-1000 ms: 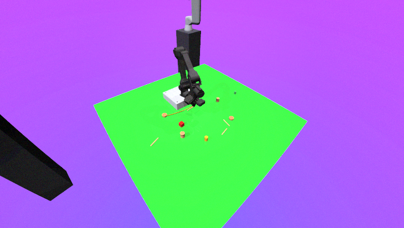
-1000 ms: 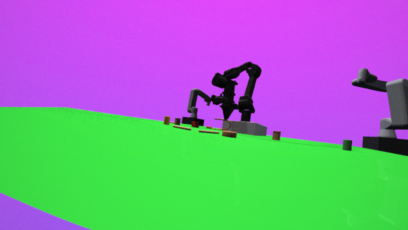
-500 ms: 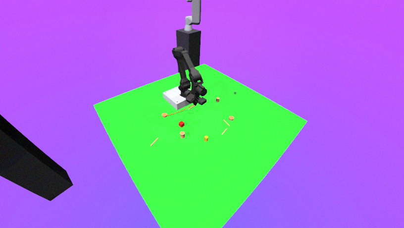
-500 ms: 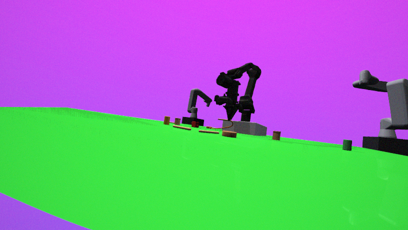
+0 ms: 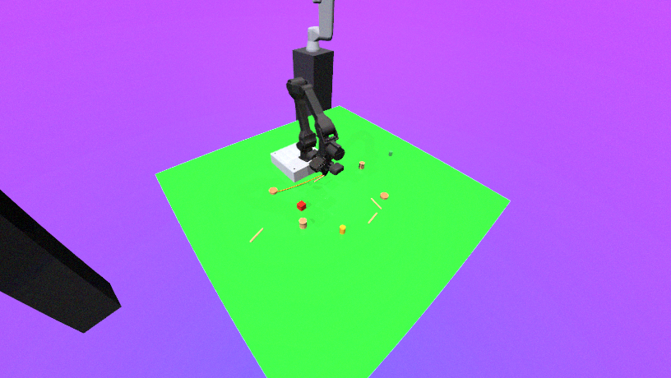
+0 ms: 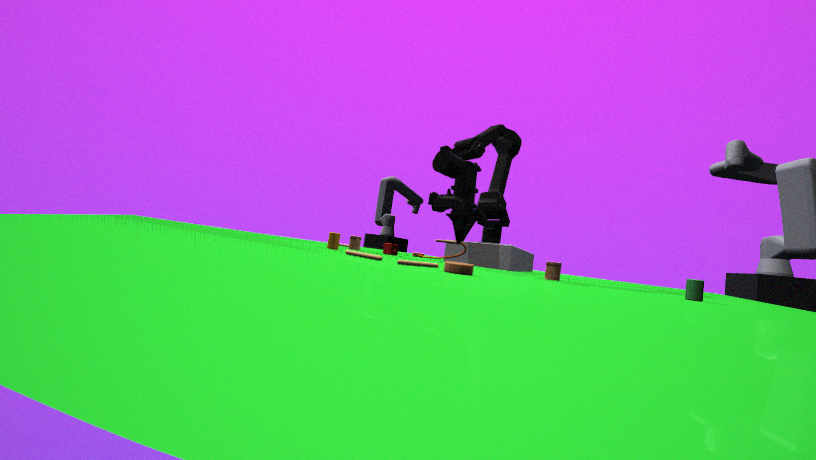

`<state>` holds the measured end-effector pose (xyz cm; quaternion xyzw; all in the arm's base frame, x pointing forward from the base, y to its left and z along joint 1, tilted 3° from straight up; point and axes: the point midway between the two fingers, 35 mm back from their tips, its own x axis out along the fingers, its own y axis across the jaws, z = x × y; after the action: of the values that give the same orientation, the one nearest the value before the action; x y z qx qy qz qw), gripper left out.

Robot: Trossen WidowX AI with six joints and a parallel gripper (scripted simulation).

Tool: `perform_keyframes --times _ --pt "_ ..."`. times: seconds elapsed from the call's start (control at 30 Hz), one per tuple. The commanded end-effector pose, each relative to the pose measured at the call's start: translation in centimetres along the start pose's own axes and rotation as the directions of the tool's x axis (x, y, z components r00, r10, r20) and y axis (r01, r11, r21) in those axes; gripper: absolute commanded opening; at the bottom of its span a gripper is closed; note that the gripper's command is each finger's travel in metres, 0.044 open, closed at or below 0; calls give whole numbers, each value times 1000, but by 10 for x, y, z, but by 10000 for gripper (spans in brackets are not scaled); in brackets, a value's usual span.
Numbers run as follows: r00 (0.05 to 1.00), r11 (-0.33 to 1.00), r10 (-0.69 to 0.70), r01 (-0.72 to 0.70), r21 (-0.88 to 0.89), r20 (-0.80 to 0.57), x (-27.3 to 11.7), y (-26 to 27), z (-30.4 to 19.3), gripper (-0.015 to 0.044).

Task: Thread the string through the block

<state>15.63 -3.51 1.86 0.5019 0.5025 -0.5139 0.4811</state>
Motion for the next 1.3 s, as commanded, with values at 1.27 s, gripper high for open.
perform_keyframes --times 1.27 --pt "1000 1000 5 -5 -1 -1 34 37 20 0"
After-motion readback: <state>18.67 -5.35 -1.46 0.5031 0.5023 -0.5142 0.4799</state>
